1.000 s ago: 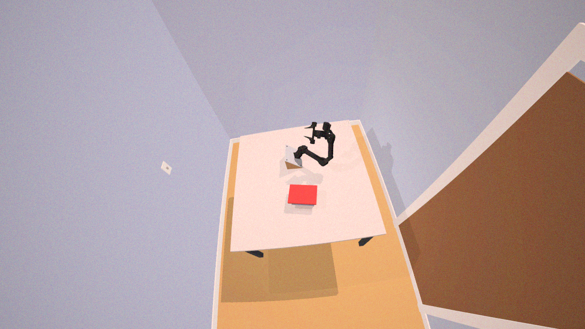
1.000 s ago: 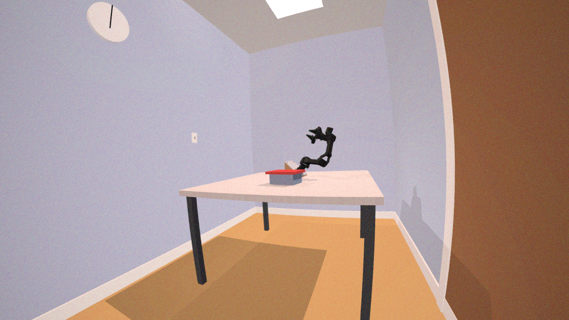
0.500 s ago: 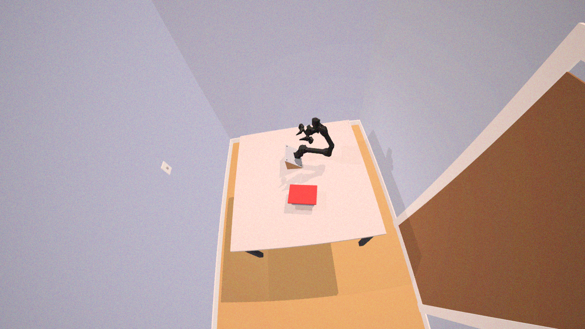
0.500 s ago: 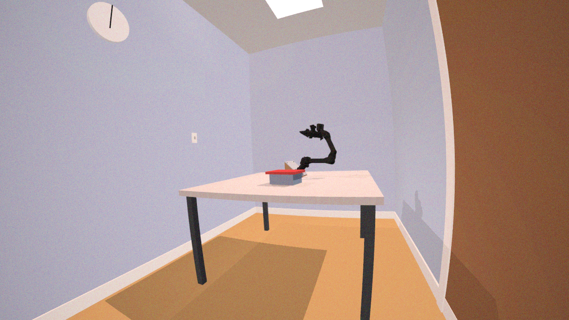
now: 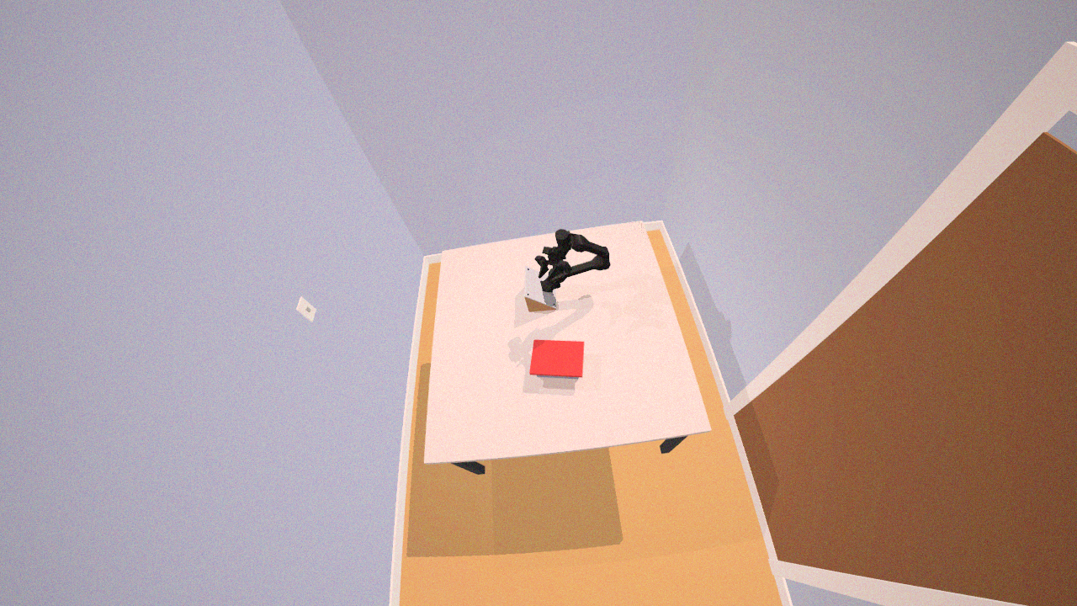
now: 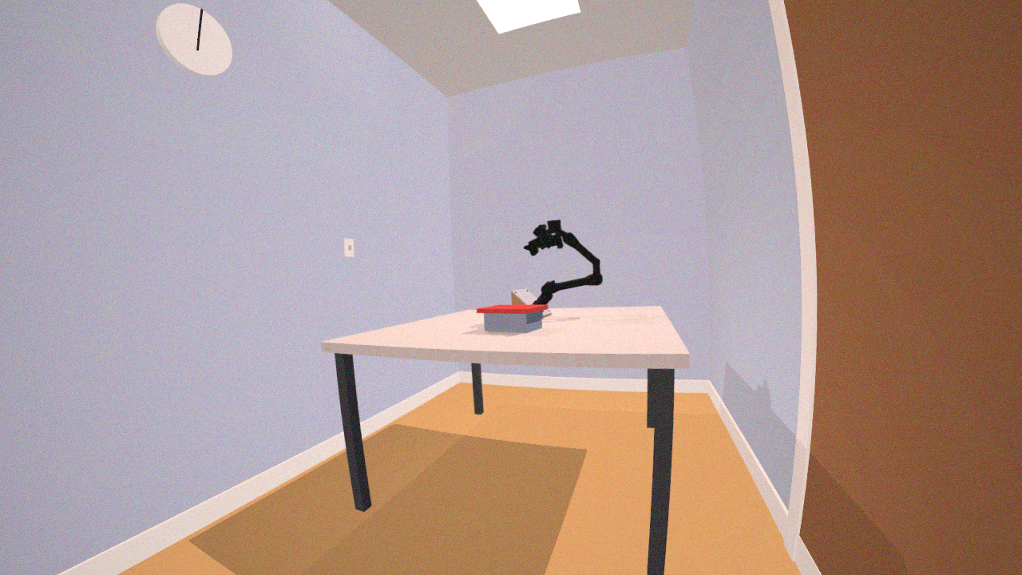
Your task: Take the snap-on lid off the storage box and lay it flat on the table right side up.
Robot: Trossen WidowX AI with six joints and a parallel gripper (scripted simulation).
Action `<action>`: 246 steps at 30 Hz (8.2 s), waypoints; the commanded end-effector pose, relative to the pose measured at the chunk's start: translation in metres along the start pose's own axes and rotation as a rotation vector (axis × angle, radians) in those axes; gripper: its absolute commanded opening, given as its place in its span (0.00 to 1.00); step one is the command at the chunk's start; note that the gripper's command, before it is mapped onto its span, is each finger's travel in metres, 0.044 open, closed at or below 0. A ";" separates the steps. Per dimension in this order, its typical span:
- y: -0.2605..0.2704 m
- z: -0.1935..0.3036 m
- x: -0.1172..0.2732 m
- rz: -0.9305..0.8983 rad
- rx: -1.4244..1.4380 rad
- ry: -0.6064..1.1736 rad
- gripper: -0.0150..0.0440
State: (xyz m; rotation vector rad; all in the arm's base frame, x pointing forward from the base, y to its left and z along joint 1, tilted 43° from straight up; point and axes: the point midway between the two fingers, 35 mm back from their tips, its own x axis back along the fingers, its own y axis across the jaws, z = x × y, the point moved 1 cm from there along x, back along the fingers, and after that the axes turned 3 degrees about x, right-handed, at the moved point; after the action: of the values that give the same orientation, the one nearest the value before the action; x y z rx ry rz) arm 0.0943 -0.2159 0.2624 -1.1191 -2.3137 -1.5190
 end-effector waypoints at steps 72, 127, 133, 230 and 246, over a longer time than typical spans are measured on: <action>0.045 0.239 -0.162 0.133 -0.966 0.698 0.65; 0.052 0.255 -0.181 0.127 -0.969 0.697 0.25; 0.052 0.253 -0.181 0.127 -0.969 0.697 0.25; 0.056 0.243 -0.181 0.128 -0.970 0.695 0.25; 0.056 0.243 -0.182 0.128 -0.970 0.695 0.25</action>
State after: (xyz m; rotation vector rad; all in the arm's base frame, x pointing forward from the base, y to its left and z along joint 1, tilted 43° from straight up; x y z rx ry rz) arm 0.3222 -0.0899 0.0974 -0.6354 -1.0132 -2.5138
